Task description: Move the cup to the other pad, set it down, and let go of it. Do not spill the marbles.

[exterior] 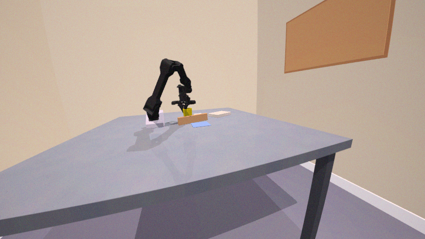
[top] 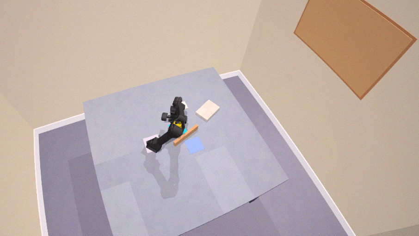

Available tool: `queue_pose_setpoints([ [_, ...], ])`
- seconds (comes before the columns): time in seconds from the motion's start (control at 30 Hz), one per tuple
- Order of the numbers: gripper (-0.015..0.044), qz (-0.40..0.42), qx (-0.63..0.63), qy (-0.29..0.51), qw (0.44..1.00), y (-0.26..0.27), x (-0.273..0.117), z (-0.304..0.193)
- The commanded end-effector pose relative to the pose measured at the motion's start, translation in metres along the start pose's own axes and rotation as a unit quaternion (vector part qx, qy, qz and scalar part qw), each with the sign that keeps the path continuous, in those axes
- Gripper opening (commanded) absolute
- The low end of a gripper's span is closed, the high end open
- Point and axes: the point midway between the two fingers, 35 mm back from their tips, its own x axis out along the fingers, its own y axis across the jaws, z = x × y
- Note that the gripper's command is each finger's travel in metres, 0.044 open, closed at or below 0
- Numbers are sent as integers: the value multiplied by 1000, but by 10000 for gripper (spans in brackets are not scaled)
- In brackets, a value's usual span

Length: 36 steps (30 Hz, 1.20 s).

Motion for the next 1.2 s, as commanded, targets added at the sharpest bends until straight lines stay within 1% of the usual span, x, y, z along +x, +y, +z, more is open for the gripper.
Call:
queue_pose_setpoints([
  [0.0,0,-1,-5,5,1000,2,8,-2],
  [0.3,0,-1,-4,6,1000,2,20,-3],
  [0.83,0,0,-1,2,1000,1,18,-2],
  [1.0,131,0,-1,2,1000,1,18,-2],
  [1.03,146,0,-1,2,1000,1,18,-2],
  [1.17,146,0,-1,2,1000,1,18,-2],
])
